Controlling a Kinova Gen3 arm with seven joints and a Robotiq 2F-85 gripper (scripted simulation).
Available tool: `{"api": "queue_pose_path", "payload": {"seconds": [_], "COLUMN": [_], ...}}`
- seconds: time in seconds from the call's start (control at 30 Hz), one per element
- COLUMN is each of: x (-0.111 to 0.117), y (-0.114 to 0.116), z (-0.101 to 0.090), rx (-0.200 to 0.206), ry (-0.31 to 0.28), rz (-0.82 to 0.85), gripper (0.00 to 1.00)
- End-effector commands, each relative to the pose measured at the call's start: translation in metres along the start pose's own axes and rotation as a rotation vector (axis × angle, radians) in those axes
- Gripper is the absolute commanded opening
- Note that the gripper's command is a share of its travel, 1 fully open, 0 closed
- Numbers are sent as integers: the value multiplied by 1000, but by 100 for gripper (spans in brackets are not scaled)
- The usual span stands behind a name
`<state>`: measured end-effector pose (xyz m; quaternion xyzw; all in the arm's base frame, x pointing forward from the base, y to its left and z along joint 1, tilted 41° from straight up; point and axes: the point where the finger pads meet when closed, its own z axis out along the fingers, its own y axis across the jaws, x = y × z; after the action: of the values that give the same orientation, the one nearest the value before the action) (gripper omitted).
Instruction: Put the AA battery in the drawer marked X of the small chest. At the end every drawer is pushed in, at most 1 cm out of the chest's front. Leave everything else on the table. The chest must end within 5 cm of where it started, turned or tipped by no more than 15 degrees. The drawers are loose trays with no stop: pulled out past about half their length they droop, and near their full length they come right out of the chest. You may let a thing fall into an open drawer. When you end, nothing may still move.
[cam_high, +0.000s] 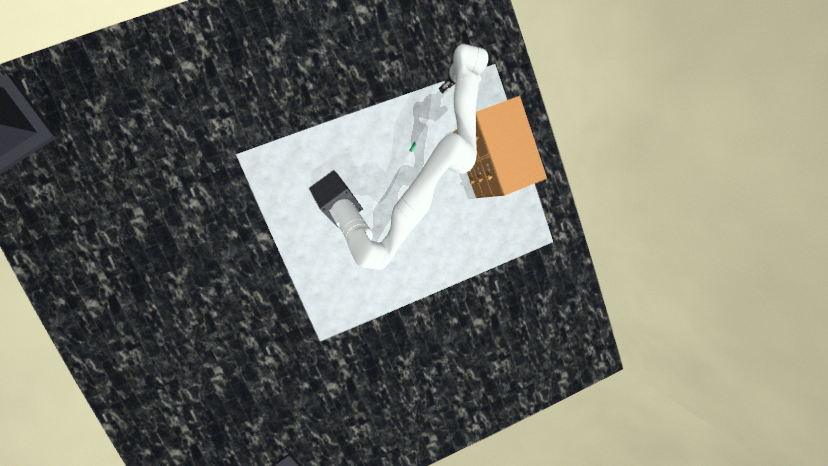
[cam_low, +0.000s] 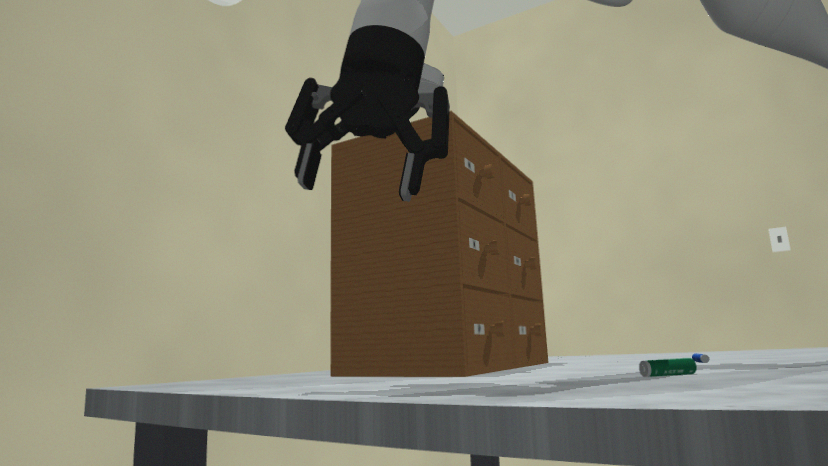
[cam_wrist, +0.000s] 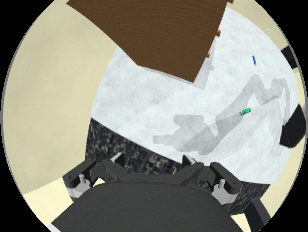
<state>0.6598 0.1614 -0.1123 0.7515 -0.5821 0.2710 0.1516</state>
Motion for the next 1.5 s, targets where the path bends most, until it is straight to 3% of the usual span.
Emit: {"api": "queue_pose_path", "payload": {"seconds": [0.0,0.63,1.03,1.47], "x": [0,7,14,29], "y": [-1,8,18,37], "z": [-4,-34,-66,-121], "rx": [2,-33,-64,-106], "ry": [-2,-6,-19,-52], "rz": [-12,-260,-517,-952], "gripper": [100,100,100,100]}}
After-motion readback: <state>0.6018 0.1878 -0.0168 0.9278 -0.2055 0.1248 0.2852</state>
